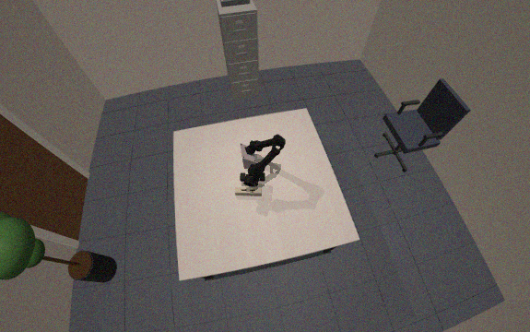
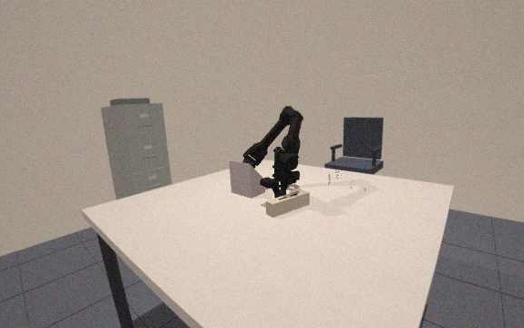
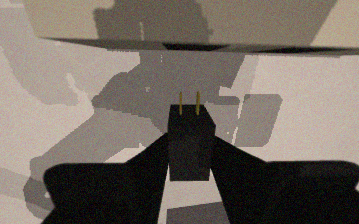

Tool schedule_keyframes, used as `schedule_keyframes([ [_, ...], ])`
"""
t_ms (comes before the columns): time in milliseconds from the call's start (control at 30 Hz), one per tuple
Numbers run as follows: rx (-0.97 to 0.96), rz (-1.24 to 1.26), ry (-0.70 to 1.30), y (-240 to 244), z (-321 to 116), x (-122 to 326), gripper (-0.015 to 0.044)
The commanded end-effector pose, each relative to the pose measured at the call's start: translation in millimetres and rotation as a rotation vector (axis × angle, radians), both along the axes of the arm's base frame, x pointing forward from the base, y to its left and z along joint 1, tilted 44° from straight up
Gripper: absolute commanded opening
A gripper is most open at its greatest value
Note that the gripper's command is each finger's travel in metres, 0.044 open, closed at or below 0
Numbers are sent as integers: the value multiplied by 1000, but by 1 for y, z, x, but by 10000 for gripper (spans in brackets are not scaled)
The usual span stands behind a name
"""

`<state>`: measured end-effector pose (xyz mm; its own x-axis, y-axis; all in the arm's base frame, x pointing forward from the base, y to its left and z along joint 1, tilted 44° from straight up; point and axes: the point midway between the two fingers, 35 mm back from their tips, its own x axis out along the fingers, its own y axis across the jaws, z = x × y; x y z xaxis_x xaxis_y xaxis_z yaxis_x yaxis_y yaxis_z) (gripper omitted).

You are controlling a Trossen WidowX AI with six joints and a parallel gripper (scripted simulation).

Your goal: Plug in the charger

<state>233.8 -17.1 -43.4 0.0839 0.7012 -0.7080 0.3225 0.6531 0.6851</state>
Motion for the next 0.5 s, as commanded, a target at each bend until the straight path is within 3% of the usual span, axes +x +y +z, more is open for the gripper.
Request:
schedule_keyframes([
  [0,4,-9,5,-2,0,6,0],
  [467,6,-20,16,-6,-2,17,0],
])
